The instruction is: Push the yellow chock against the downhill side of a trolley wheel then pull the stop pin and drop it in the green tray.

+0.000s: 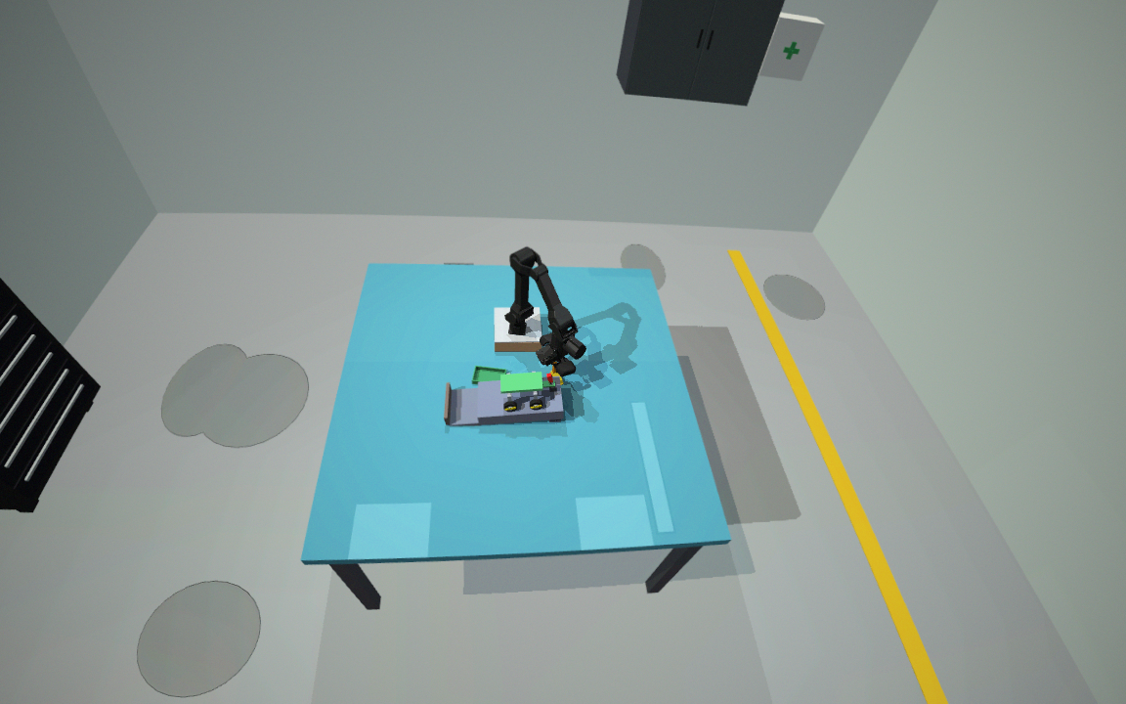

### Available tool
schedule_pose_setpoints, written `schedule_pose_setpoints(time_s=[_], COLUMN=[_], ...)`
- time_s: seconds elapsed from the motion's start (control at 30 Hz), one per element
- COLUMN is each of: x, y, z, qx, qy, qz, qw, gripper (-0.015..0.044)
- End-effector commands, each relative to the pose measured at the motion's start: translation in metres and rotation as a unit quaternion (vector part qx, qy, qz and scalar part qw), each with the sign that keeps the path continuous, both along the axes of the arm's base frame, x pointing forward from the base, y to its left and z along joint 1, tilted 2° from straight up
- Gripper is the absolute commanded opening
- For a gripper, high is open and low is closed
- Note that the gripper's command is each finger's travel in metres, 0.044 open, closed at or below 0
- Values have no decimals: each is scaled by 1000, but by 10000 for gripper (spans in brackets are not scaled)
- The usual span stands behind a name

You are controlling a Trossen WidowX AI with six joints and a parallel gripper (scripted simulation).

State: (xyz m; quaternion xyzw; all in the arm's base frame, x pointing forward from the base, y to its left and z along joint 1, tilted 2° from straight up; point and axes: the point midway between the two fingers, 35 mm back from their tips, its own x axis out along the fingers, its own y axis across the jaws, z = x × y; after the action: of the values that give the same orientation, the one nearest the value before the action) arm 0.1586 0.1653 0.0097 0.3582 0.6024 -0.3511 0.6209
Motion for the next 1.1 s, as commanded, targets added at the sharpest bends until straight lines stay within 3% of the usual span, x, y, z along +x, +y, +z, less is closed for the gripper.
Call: schedule_pose_setpoints(time_s=[0.0, 0.1, 0.27, 0.5, 1.07], x=[0, 0, 0, 0, -6], y=[-1, -1, 0, 0, -2], z=[-6, -8, -5, -4, 59], qx=[-3, -3, -1, -1, -3], qy=[-1, -1, 0, 0, -1], qz=[2, 2, 0, 0, 2], qw=[1000, 1000, 1000, 1000, 1000], gripper=[190, 190, 59, 0, 0])
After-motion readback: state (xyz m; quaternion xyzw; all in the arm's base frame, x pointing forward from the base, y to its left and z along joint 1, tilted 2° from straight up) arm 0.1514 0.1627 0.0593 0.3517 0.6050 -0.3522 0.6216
